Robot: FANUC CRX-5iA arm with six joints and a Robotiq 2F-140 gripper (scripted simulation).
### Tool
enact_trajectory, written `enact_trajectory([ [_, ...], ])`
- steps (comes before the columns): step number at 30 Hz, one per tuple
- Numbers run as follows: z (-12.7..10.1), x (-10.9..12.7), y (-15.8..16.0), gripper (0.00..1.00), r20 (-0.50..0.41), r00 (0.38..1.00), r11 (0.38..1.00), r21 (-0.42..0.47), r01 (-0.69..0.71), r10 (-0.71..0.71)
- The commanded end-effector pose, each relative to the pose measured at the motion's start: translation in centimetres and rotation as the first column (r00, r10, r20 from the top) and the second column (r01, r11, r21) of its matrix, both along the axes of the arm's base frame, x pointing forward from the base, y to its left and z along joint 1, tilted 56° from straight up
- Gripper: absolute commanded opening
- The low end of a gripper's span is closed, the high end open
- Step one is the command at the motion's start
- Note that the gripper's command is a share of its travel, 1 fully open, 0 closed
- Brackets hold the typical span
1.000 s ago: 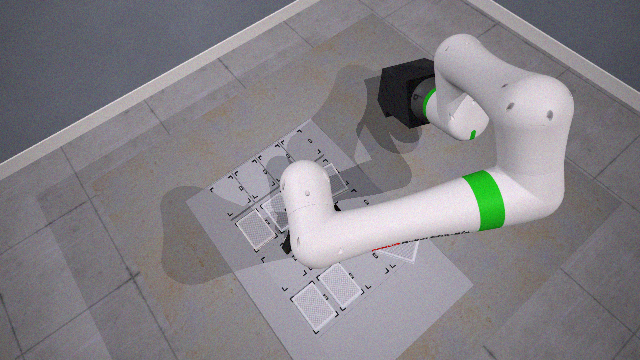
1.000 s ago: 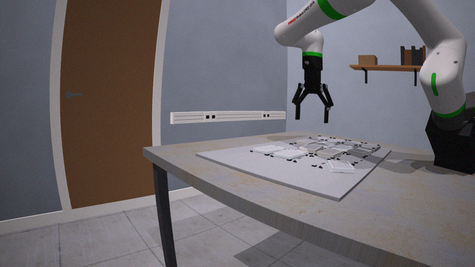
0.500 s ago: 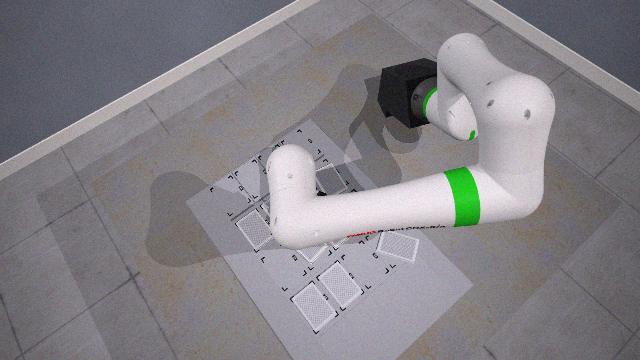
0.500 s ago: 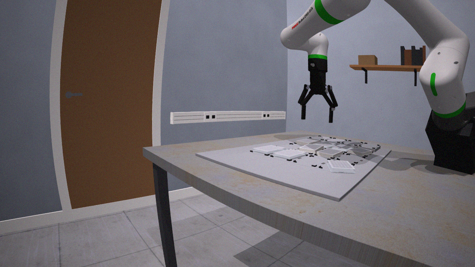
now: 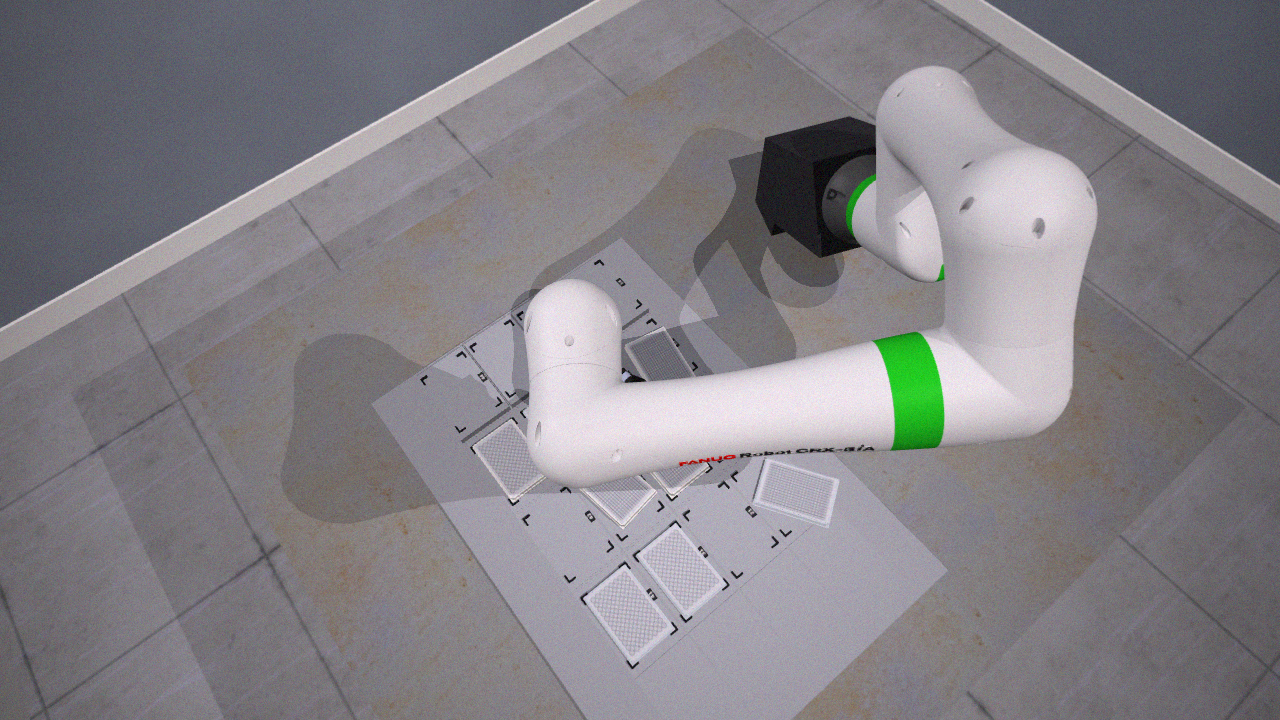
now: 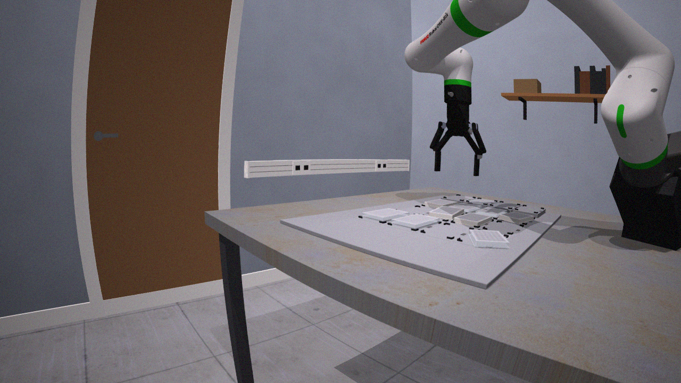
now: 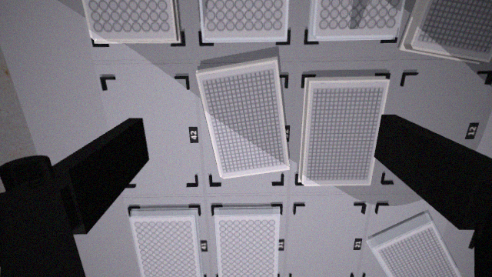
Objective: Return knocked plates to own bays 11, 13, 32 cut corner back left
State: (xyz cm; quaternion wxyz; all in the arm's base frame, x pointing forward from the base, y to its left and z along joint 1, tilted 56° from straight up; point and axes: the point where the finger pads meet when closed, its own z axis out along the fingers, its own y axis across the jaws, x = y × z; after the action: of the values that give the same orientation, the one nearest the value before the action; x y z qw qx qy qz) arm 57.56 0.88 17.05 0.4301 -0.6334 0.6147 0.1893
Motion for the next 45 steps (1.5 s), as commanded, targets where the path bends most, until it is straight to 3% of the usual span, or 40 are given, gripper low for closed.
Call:
enact_trajectory([
  [1,0.0,0.0,-0.1,1.00,0.001,1.000,1.000,-0.001,0.001,-0.001],
  [36,0.0,0.0,-0.1,1.00,0.001,1.000,1.000,-0.001,0.001,-0.001],
  [45,-2.4,0.6,-2.1,1.00,0.001,1.000,1.000,-0.001,0.001,-0.001],
])
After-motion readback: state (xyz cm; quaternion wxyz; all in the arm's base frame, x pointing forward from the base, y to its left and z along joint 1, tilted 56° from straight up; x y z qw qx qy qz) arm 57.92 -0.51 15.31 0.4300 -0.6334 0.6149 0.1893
